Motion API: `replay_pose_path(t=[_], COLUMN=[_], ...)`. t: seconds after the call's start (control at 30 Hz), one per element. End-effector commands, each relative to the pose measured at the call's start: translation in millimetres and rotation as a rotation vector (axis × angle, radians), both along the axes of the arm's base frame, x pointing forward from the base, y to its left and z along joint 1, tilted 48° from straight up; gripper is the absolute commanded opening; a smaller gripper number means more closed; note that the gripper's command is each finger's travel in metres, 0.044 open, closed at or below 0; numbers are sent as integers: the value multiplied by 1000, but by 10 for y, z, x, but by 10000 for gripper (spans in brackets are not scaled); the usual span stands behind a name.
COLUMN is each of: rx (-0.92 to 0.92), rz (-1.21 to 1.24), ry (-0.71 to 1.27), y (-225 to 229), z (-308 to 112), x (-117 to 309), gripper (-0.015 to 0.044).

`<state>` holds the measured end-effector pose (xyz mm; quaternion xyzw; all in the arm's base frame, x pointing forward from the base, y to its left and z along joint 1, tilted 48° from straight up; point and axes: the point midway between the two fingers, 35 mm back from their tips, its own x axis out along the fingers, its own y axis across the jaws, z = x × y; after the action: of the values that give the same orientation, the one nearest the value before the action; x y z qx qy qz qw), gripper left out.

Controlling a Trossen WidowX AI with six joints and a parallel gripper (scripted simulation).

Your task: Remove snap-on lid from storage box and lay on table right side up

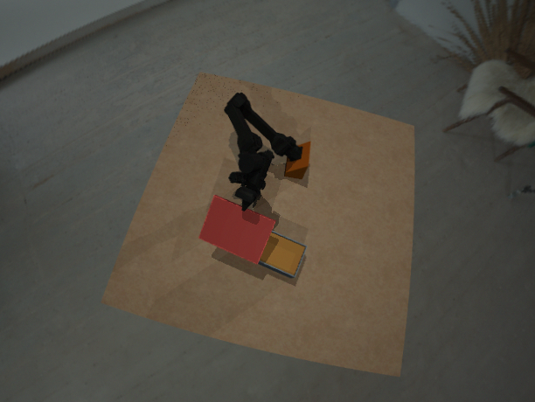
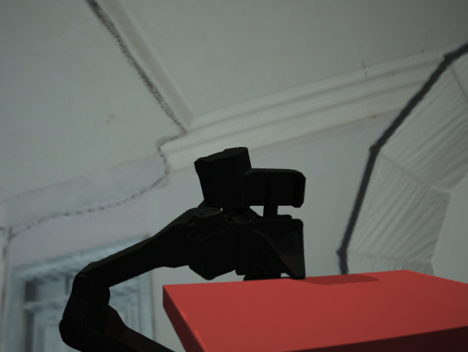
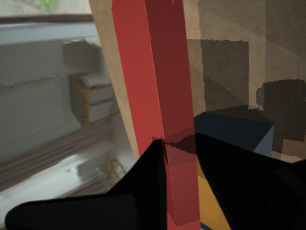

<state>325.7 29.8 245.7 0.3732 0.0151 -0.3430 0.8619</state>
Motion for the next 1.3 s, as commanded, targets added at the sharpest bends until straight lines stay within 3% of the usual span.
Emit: replay_pose_path(t=[0.0,1.27], rx=[6,4], rz=[9,9], ry=[-7,-7], y=[-31,-525], z=[83,616], x=[-24,-248], gripper=[0,0])
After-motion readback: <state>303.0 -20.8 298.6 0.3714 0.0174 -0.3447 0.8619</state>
